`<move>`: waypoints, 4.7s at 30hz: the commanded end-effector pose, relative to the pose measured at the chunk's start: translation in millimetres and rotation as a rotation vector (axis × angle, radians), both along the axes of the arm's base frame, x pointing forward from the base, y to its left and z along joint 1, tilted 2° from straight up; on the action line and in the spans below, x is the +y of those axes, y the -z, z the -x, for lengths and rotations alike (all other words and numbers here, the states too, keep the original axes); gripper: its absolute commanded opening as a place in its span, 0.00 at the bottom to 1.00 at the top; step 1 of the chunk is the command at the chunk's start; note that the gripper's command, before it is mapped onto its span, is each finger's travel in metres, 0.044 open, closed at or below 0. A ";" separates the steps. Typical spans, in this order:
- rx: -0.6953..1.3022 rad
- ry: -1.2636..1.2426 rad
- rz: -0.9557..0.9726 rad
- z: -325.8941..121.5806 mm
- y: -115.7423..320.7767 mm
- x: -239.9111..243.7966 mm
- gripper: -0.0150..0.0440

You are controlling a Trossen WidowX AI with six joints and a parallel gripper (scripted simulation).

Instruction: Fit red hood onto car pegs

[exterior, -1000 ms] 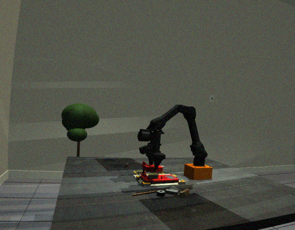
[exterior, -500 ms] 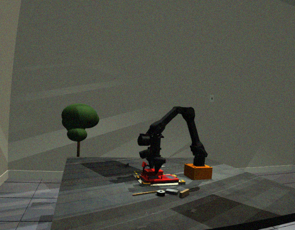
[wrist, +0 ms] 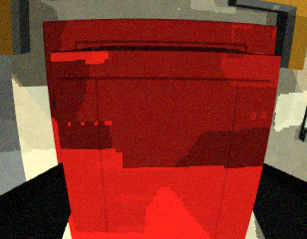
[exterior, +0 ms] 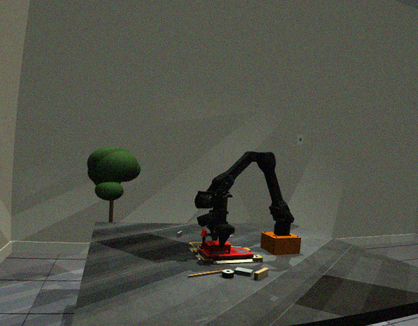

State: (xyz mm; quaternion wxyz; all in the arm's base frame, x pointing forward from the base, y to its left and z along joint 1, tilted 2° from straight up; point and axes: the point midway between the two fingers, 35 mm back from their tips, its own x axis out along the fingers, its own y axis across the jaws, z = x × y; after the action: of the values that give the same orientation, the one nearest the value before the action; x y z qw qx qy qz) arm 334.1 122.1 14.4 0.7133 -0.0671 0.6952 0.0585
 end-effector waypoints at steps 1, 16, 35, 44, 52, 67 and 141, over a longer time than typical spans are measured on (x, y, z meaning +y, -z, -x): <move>0.002 0.002 -0.002 0.1 3.2 0.1 0.25; 0.002 0.002 -0.002 0.2 0.6 0.0 0.25; 0.001 0.001 -0.001 0.4 -5.7 0.0 0.25; 0.002 0.001 -0.001 0.2 -0.9 -0.1 0.25; 0.002 0.001 -0.001 0.1 3.2 -0.3 0.25; 0.002 0.002 -0.002 0.3 10.7 -0.6 0.25; 0.003 0.002 0.003 1.6 -60.9 0.4 1.00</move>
State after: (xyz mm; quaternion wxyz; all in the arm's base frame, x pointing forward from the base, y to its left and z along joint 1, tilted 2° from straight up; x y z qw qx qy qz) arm 332.4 122.8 74.0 0.7113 -0.0679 0.6972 0.0583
